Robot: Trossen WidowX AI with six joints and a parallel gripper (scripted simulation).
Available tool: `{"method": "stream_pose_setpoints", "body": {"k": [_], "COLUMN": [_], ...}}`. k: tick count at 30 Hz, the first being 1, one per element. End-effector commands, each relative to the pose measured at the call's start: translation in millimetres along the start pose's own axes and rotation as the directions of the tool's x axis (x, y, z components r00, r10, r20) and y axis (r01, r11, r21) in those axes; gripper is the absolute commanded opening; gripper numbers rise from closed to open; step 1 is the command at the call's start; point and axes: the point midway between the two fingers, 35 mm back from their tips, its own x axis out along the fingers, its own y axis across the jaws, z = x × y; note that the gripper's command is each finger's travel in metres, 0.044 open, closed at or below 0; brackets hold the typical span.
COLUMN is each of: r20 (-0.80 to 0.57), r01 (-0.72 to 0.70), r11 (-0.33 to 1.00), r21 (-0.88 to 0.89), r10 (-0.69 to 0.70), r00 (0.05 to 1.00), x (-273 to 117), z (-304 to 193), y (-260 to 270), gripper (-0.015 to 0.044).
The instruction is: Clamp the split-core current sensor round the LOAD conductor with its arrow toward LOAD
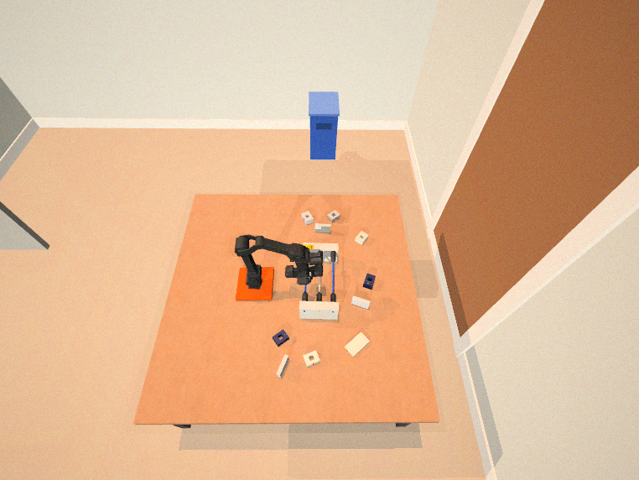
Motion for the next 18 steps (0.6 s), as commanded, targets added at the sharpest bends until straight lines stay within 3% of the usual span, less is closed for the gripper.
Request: {"method": "stream_pose_setpoints", "body": {"k": [1, 13, 18], "r20": [0.000, 0.000, 0.000], "r01": [0.001, 0.001, 0.000], "r11": [1.000, 1.000, 1.000], "r21": [0.000, 0.000, 0.000], "r10": [-0.001, -0.001, 0.000], "r00": [1.000, 1.000, 1.000], "x": [-0.2, -0.2, 0.0], "z": [0.0, 0.0, 0.0], "y": [-0.1, -0.1, 0.0], "gripper": [0.0268, 0.0268, 0.0235]}}
